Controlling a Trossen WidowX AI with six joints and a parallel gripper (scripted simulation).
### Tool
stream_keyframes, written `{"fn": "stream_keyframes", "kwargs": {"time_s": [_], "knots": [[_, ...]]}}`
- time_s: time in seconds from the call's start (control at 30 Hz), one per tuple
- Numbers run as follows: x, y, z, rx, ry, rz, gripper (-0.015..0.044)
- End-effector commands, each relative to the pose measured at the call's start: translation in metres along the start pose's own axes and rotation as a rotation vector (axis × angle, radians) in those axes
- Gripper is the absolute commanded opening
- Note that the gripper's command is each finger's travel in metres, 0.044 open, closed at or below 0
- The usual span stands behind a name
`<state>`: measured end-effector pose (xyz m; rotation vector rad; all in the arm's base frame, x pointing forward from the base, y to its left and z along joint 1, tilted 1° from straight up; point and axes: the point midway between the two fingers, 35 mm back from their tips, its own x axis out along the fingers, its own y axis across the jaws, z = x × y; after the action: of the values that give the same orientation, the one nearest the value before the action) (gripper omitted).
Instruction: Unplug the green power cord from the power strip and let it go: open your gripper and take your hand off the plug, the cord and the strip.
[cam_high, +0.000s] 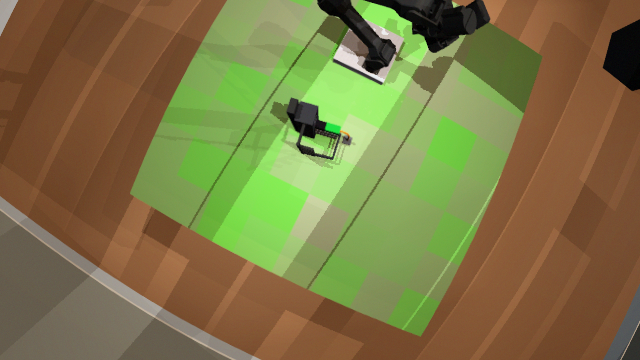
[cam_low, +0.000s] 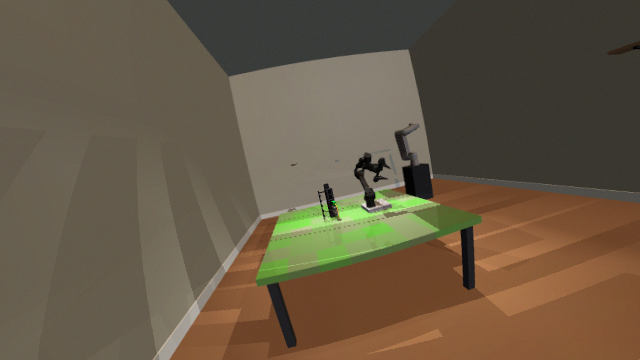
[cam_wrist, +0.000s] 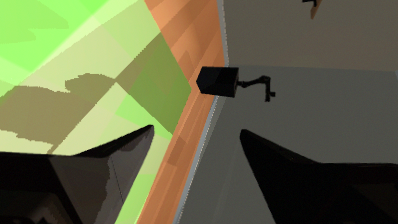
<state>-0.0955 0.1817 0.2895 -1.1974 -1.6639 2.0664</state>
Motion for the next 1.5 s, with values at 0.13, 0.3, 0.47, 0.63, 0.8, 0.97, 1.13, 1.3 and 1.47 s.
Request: {"fn": "stream_keyframes", "kwargs": {"time_s": [0.13,0.3,0.47,0.63,0.8,0.97,1.13,1.3,1.47], "knots": [[-0.004,0.013,-0.054,0.185,0.190,0.097,0.0269],[-0.031,0.045,-0.126,0.468,0.449,0.222,0.0160],[-0.078,0.089,-0.178,0.779,0.690,0.315,0.0160],[-0.137,0.142,-0.207,1.099,0.904,0.387,0.0160],[-0.197,0.197,-0.212,1.385,1.057,0.466,0.0160],[-0.253,0.251,-0.194,1.673,1.167,0.531,0.0160],[-0.287,0.285,-0.171,1.867,1.214,0.567,0.0160],[-0.287,0.285,-0.171,1.867,1.214,0.567,0.0160],[-0.286,0.285,-0.172,1.867,1.214,0.567,0.0160]]}}
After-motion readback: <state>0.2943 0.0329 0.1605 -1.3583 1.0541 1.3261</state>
